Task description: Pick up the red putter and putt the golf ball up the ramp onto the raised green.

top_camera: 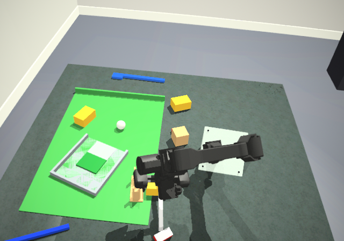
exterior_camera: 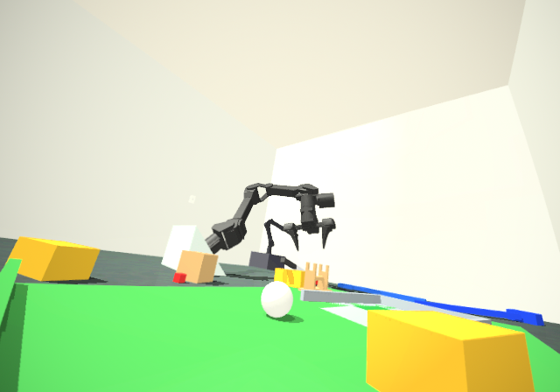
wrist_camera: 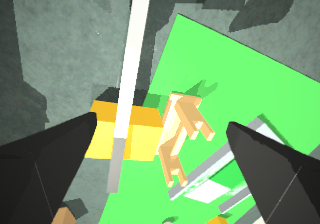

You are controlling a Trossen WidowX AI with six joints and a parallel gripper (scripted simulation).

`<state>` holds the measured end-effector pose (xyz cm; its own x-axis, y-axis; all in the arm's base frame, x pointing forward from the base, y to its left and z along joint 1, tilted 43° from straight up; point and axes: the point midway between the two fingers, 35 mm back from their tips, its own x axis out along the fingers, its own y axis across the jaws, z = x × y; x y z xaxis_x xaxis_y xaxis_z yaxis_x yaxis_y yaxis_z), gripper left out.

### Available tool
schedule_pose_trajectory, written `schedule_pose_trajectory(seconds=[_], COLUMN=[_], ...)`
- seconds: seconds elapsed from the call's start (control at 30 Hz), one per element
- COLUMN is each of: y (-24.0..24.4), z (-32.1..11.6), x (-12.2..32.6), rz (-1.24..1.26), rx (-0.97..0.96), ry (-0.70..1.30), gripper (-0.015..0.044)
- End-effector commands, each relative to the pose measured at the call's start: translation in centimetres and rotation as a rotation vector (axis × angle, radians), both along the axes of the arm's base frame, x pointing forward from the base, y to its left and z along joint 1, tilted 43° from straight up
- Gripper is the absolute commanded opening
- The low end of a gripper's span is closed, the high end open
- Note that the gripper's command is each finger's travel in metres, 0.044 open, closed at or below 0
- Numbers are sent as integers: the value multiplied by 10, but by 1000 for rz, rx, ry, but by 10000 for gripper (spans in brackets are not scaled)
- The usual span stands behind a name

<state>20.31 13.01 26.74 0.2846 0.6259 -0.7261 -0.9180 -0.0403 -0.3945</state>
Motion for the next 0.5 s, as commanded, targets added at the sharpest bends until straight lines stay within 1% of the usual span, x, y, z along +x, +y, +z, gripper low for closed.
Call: schedule_pose_trajectory(seconds=[0.0,0.47], y=[22,26], z=[-28,-33], x=[-11,-9], rz=[50,50], rx=[121,121], ry=[257,257], gripper=[440,440])
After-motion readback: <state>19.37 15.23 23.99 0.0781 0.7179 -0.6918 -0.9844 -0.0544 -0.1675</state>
